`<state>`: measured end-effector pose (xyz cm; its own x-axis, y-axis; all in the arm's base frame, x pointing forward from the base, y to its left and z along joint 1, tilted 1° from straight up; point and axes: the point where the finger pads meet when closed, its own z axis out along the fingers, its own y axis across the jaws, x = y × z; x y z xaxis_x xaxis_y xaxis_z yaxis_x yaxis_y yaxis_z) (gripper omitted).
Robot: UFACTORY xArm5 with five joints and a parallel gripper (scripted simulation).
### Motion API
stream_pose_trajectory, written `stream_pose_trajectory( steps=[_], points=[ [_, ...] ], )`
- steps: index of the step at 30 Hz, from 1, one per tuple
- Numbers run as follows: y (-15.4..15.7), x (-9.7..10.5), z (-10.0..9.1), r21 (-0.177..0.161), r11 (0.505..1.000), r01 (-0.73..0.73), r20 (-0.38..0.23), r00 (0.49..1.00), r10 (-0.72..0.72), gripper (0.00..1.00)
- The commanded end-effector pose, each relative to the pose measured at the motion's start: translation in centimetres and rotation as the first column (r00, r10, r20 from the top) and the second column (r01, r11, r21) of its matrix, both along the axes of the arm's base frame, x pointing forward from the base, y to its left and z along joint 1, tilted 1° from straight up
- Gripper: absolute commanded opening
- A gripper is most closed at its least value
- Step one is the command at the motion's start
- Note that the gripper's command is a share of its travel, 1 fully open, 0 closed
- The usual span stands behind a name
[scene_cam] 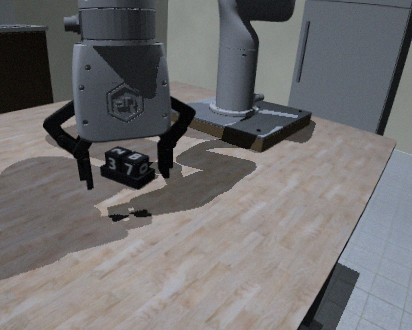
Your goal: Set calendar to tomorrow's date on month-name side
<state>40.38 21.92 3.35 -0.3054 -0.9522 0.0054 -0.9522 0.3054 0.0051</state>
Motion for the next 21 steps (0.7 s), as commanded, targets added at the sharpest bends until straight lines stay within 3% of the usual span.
stream_pose_trajectory(
  steps=[1, 6, 15, 21],
  points=[
    [0.2, 0.11, 0.13, 0.001, 0.998, 0.062, 0.003, 0.998, -0.062, 1.0],
    [0.6, 0.08, 0.12, 0.001, 0.973, 0.231, 0.003, 0.973, -0.231, 1.0],
    [0.75, 0.06, 0.12, 0.001, 0.955, 0.296, 0.004, 0.955, -0.296, 1.0],
    [1.2, 0.03, 0.1, 0.0, 0.88, 0.475, 0.004, 0.88, -0.475, 1.0]
  ],
)
